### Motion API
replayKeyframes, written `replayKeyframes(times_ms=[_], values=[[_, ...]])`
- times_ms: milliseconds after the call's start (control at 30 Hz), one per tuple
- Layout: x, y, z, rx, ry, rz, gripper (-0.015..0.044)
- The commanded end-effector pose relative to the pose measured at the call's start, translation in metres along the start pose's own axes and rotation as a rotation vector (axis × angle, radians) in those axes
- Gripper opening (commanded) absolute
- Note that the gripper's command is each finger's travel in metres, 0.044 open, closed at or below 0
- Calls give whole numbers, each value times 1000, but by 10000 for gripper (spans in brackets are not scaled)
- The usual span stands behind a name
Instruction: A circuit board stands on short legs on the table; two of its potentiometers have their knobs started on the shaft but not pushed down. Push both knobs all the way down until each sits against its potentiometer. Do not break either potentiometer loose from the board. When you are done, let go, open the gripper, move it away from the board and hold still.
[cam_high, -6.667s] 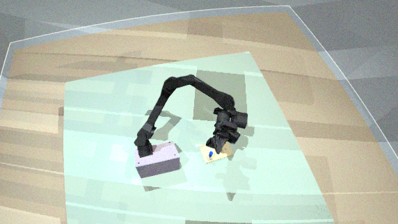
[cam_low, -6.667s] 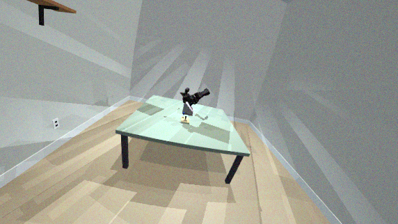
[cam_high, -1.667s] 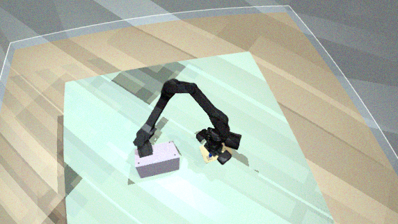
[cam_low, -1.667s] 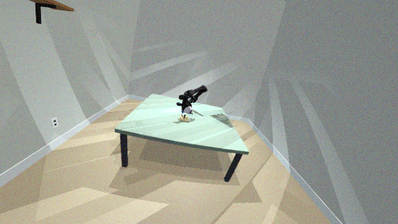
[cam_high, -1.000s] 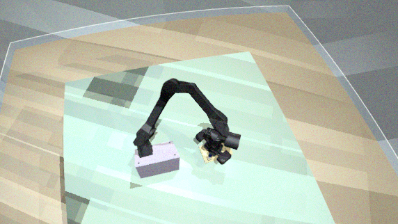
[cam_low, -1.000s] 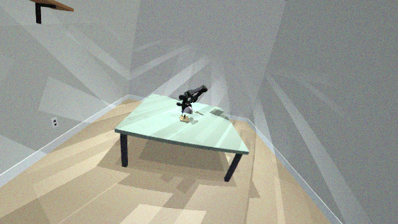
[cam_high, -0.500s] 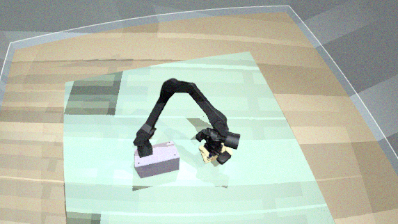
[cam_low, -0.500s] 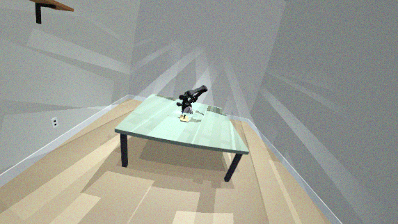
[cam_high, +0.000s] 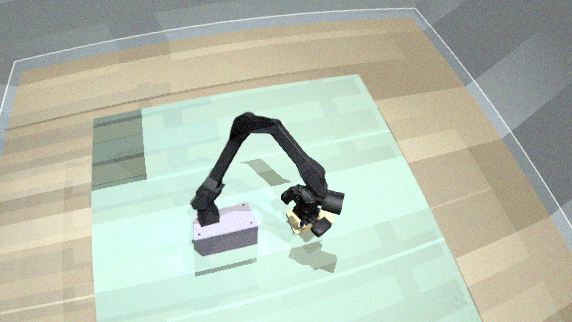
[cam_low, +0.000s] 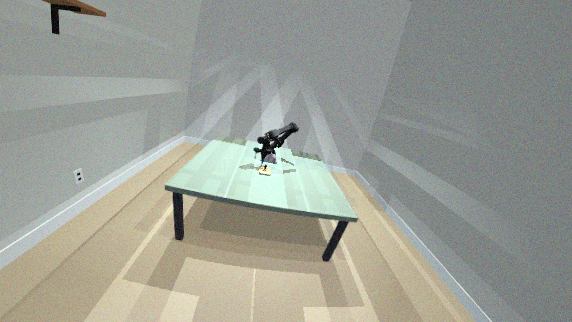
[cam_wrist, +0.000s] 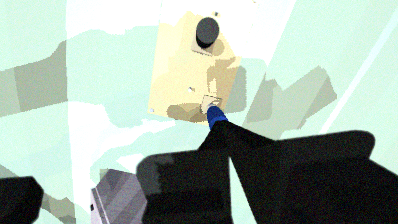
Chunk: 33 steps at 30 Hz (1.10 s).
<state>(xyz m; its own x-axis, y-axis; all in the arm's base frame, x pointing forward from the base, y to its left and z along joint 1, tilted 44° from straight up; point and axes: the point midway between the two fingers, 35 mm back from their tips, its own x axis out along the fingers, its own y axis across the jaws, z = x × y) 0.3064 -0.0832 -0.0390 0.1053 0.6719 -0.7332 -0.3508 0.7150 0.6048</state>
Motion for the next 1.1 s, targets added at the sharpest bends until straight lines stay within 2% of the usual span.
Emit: replayKeyframes(times_ms=[0,1067], values=[[23,2,2,-21,18,20,0],[31,2,2,-21,18,20,0]])
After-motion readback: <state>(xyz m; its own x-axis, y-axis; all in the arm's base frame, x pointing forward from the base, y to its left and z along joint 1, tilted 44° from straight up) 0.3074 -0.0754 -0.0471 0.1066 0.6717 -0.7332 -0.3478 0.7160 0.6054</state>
